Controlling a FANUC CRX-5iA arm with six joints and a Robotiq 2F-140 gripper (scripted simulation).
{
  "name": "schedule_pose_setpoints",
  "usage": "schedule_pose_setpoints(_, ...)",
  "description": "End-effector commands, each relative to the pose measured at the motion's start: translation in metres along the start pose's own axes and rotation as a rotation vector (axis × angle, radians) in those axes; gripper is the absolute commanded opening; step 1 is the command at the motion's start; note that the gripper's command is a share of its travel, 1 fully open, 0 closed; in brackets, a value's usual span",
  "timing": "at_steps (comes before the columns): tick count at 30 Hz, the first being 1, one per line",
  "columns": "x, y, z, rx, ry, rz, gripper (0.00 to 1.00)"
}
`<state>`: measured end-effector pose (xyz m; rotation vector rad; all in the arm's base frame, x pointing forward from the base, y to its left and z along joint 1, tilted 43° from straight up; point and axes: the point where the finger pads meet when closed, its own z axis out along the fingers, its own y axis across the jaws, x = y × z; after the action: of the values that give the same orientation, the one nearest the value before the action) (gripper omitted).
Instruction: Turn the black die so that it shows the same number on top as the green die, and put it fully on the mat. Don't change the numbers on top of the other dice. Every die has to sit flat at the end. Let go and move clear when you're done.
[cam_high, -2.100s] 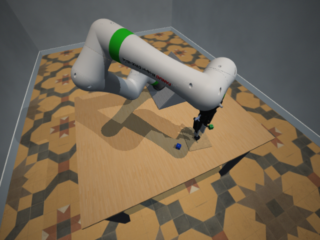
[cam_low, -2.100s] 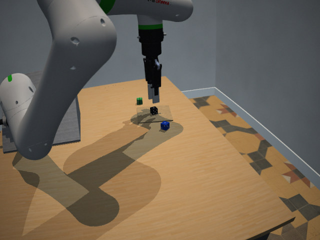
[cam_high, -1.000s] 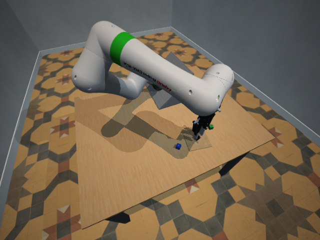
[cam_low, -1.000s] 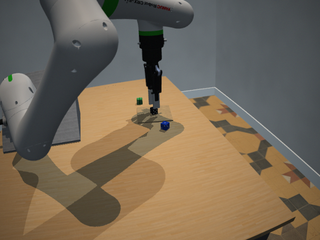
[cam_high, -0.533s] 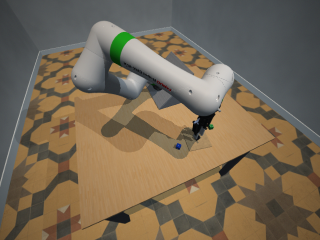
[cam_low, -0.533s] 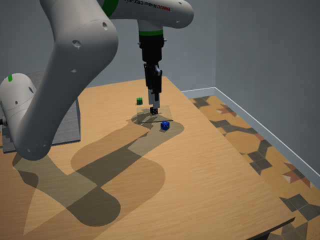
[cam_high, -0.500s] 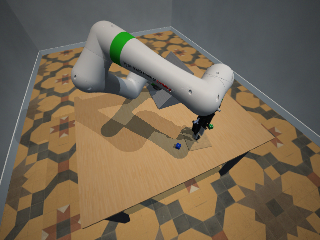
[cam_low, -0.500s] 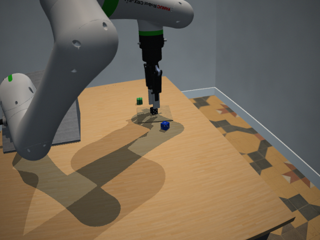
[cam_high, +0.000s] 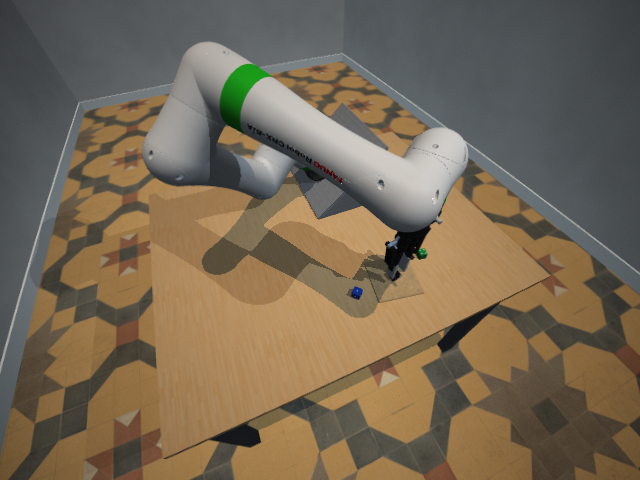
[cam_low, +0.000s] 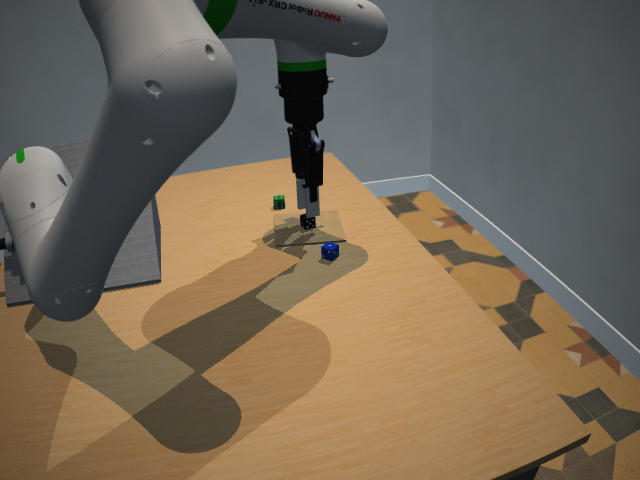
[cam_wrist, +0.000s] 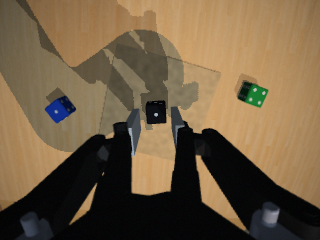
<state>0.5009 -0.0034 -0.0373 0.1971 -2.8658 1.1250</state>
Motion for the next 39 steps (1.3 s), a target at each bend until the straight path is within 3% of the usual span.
schedule_pose_setpoints(1,0.0,0.0,0.0,0.0,0.0,0.0,0.25)
schedule_pose_setpoints(11,0.0,0.0,0.003,0.0,0.0,0.0,0.25)
schedule_pose_setpoints(26,0.0,0.0,0.026,0.0,0.0,0.0,0.25)
schedule_pose_setpoints(39,0.0,0.0,0.029,0.0,0.0,0.0,0.25)
